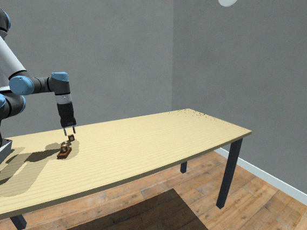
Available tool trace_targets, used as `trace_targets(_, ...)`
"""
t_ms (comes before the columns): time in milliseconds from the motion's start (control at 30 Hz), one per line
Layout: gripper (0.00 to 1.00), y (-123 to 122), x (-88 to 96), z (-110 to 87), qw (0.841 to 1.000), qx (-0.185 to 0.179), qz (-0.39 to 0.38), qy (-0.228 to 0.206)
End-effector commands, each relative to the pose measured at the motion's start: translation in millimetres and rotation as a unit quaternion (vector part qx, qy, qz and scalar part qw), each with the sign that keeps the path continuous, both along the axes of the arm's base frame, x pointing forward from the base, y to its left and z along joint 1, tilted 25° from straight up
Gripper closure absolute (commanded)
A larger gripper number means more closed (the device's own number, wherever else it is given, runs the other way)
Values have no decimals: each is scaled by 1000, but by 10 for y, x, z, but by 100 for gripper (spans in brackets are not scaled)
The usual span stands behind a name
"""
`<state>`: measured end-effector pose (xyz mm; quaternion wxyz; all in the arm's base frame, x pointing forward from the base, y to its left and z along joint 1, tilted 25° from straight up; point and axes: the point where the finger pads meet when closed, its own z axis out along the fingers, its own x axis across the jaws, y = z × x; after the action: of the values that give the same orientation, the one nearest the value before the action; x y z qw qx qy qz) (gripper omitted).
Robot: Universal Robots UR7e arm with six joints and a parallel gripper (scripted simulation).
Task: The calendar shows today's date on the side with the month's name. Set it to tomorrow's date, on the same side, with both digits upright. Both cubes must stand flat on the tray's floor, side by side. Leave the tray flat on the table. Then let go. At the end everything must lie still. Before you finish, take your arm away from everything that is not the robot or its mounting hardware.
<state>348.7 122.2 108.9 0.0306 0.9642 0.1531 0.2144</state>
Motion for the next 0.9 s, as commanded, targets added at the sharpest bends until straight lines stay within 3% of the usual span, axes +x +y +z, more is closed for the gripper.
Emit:
trace_targets(0,13,0,1,5,1000,0,0,-1)
trace_targets(267,13,0,-31,75,1000,0,0,-1)
trace_targets(633,13,-2,-159,348,1000,0,0,-1)
trace_targets(867,13,-3,-171,375,1000,0,0,-1)
